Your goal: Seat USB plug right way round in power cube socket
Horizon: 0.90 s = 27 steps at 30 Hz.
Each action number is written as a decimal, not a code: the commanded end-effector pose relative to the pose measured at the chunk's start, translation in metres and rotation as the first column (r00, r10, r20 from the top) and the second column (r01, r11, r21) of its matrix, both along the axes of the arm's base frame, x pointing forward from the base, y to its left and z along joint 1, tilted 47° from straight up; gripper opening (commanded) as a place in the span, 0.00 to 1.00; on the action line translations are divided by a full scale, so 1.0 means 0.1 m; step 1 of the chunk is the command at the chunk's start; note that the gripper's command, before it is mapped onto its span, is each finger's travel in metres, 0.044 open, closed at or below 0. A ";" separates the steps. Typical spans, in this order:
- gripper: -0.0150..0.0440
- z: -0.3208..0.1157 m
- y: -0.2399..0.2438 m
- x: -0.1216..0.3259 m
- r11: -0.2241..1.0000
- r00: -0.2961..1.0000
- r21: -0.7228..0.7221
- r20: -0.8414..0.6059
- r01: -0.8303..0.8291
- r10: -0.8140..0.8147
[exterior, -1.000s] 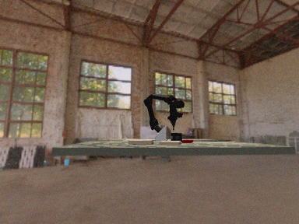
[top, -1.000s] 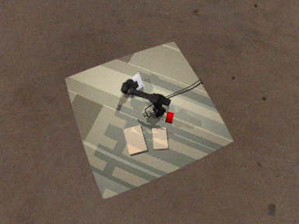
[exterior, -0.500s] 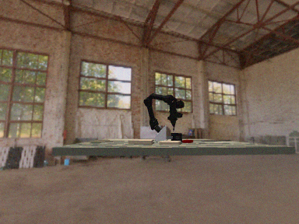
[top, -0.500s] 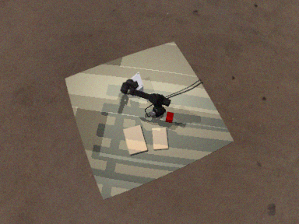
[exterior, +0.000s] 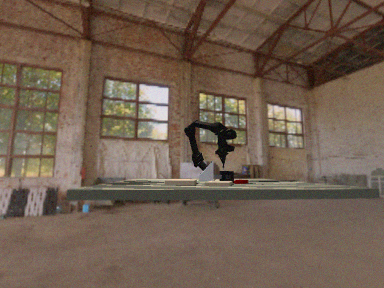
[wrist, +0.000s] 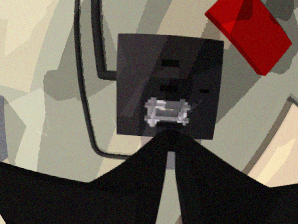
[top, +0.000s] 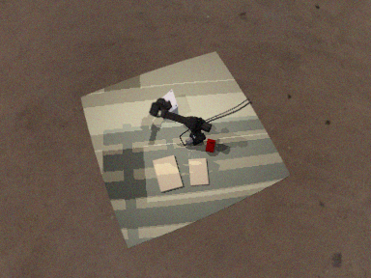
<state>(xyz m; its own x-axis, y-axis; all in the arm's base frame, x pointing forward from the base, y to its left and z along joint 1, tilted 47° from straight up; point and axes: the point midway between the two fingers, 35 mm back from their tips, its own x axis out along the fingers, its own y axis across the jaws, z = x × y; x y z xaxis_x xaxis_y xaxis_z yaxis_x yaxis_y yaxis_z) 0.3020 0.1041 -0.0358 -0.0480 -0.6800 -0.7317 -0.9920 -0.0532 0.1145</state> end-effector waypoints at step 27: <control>0.25 -0.04 -0.01 -0.01 1.000 1.000 0.028 -0.005 0.002 -0.002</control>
